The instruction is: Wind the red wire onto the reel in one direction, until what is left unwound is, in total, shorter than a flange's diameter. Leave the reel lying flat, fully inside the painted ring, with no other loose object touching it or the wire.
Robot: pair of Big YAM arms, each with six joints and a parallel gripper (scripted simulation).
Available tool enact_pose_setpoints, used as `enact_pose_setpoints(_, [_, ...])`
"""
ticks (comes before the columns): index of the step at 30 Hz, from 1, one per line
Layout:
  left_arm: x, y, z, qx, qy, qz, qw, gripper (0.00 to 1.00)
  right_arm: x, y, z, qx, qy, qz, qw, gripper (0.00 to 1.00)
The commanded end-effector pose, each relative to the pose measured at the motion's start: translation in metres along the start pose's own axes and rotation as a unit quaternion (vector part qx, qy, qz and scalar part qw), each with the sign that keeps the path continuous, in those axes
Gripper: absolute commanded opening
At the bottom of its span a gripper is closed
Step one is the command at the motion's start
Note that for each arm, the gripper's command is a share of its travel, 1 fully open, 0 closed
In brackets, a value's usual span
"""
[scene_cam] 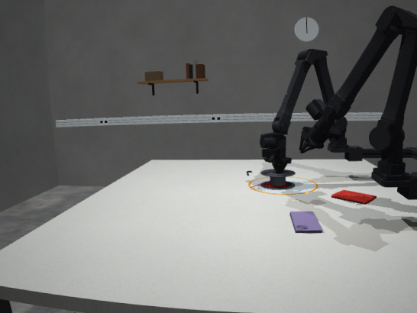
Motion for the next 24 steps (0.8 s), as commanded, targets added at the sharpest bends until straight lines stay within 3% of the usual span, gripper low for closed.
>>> enact_pose_setpoints(1, [0.01, 0.004, -0.003, 0.003, 0.009, 0.004, 1.0, 0.15, -0.003, -0.005, 0.002, 0.007, 0.003, 0.001, 1.0, 0.0])
enact_pose_setpoints(24, [0.021, -0.011, -0.016, 0.004, 0.009, 0.003, 1.0, 0.15, -0.003, -0.005, 0.002, 0.007, 0.003, 0.001, 1.0, 0.0])
Point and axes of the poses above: on each arm, the point where the finger pads meet when closed, its own y axis back along the fingers, its own x axis across the jaws, z = x × y, the point moved 1 cm from there along y, back along the fingers, and after that the axes turned 10 degrees about -y, right-handed, at the moved point
